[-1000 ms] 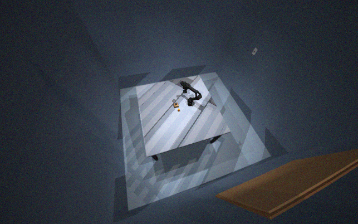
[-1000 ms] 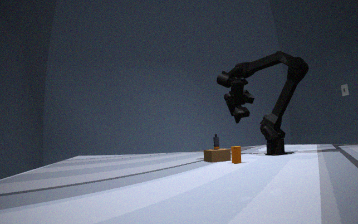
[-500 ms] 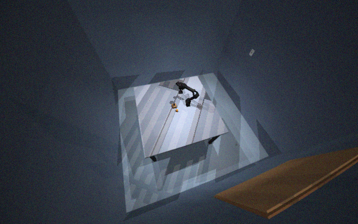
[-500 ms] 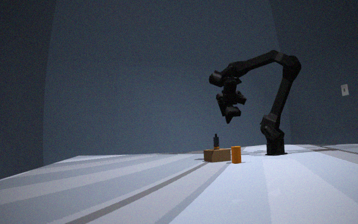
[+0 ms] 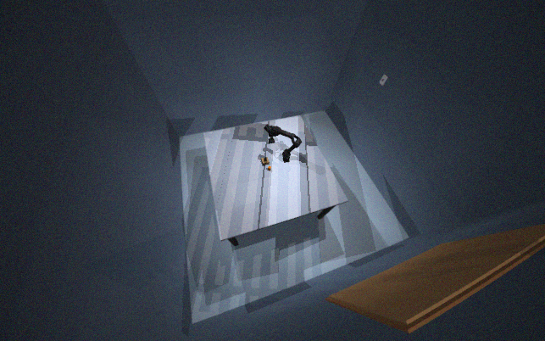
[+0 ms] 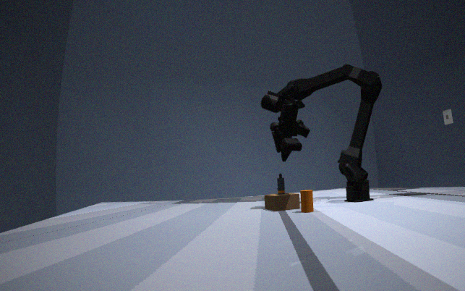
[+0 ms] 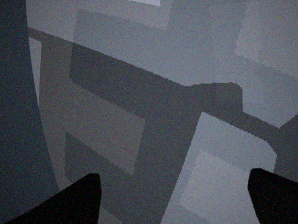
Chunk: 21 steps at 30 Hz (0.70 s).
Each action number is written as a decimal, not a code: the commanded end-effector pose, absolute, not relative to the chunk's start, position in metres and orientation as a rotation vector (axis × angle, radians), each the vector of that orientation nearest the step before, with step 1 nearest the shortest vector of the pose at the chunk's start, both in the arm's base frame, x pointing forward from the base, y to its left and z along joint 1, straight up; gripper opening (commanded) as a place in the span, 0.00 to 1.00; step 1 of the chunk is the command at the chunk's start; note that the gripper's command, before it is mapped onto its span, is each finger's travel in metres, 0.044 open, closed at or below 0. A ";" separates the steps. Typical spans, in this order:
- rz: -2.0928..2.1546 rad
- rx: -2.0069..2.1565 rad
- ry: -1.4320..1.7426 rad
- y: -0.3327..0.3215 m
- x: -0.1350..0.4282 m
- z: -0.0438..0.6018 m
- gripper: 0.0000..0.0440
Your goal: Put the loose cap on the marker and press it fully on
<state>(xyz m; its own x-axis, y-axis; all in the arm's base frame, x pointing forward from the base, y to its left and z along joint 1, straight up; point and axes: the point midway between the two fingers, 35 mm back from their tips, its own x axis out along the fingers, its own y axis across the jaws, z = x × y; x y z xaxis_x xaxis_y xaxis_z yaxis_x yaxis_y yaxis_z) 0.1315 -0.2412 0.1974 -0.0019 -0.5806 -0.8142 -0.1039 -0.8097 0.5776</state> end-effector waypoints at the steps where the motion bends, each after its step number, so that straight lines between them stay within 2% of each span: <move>1: -1.849 1.961 -0.701 -0.241 0.143 0.199 0.73; 21: -1.799 2.086 -0.573 -0.223 0.205 0.191 0.73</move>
<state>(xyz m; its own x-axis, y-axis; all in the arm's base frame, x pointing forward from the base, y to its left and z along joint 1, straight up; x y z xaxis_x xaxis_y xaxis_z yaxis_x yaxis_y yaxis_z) 0.1975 -0.2257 0.1906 0.1099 -0.5104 -0.8529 -0.0868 -0.8597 0.5033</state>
